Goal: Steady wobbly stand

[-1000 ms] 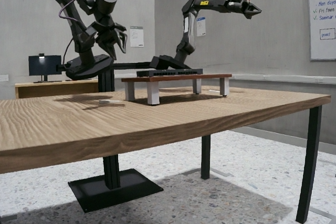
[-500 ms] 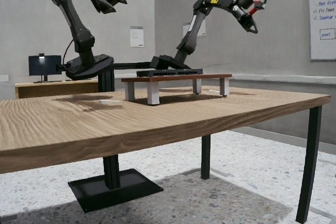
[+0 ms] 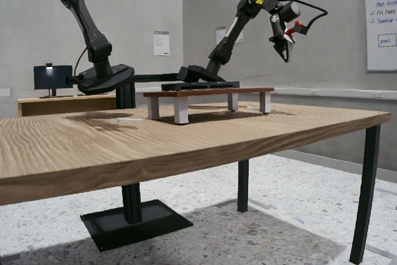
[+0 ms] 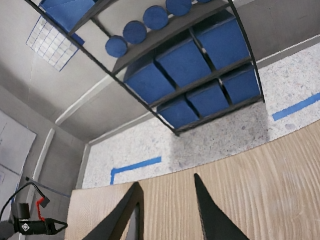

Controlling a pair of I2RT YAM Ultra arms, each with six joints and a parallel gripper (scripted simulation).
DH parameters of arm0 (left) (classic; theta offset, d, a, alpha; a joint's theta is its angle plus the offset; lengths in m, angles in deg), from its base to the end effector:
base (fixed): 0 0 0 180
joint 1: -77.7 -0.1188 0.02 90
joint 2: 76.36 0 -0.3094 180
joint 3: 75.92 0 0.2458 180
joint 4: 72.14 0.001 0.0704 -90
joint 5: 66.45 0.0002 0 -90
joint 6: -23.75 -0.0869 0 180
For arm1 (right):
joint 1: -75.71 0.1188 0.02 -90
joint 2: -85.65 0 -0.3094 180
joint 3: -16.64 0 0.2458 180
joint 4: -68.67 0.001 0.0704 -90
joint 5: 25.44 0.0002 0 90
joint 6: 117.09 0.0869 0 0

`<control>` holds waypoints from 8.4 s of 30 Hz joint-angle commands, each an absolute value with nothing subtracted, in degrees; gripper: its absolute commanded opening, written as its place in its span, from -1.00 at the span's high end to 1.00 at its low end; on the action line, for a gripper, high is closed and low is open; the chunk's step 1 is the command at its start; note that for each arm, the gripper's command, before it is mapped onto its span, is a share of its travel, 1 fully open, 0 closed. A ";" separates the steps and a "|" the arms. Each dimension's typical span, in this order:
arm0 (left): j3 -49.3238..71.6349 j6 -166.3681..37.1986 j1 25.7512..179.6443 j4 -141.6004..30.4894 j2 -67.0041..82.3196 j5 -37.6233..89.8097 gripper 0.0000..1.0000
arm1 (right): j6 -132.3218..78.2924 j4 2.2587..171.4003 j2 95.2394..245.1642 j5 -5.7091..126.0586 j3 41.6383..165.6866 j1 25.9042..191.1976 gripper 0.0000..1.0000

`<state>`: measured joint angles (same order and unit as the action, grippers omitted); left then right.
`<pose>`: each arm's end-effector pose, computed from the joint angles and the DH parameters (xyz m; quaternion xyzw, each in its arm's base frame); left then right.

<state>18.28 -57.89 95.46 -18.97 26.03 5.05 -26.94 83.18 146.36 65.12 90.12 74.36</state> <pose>0.3923 -0.0956 0.2518 0.0387 0.9564 0.0966 0.2730 0.2655 -0.0061 0.4380 0.0128 0.7176 -0.0108 0.6962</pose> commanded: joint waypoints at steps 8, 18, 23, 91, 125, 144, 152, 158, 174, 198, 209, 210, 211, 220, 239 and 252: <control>26.25 -54.15 102.11 -2.33 38.96 -3.49 1.00 | -27.77 80.18 145.96 62.08 93.75 75.90 0.16; 25.34 -54.04 104.22 -1.14 44.39 -1.82 1.00 | -27.66 82.62 144.33 64.39 93.98 76.39 0.16; 25.11 -54.65 104.38 -1.36 43.65 -1.87 1.00 | -27.65 82.94 144.07 64.60 93.88 76.49 0.16; 23.31 -57.39 101.58 -10.33 46.56 -2.54 1.00 | -27.55 81.53 144.06 64.49 91.22 76.72 1.00; 23.32 -57.34 101.47 -10.34 46.58 -2.40 1.00 | -42.34 88.93 159.30 57.12 77.01 60.11 1.00; 23.32 -57.34 101.47 -10.34 46.58 -2.40 1.00 | -56.36 90.73 174.78 51.57 65.35 43.70 1.00; 23.32 -57.34 101.47 -10.34 46.58 -2.40 1.00 | -58.13 94.86 178.17 50.52 60.02 39.99 1.00; 23.32 -57.34 101.47 -10.34 46.58 -2.40 1.00 | -59.03 95.56 179.47 50.16 58.91 38.68 1.00; 23.32 -57.34 101.47 -10.34 46.58 -2.40 1.00 | -60.05 94.20 180.66 49.72 57.01 37.89 1.00; 23.32 -57.34 101.47 -10.34 46.58 -2.40 1.00 | -56.54 92.01 179.63 51.14 55.92 40.57 1.00; 23.32 -57.34 101.47 -10.34 46.58 -2.40 1.00 | -55.79 91.65 181.01 50.82 54.73 41.60 1.00; 23.32 -57.34 101.47 -10.34 46.58 -2.40 1.00 | -55.79 91.65 181.01 50.82 54.73 41.60 1.00; 23.32 -57.34 101.47 -10.34 46.58 -2.40 1.00 | -55.12 91.03 180.64 51.69 57.48 41.97 1.00; 23.32 -57.34 101.47 -10.34 46.58 -2.40 1.00 | -54.14 90.27 180.87 51.78 54.01 42.98 1.00; 23.32 -57.34 101.47 -10.34 46.58 -2.40 1.00 | -51.85 88.44 179.62 52.26 54.76 45.25 1.00; 23.32 -57.34 101.47 -10.34 46.58 -2.40 1.00 | -50.48 87.44 179.95 52.54 53.28 46.60 1.00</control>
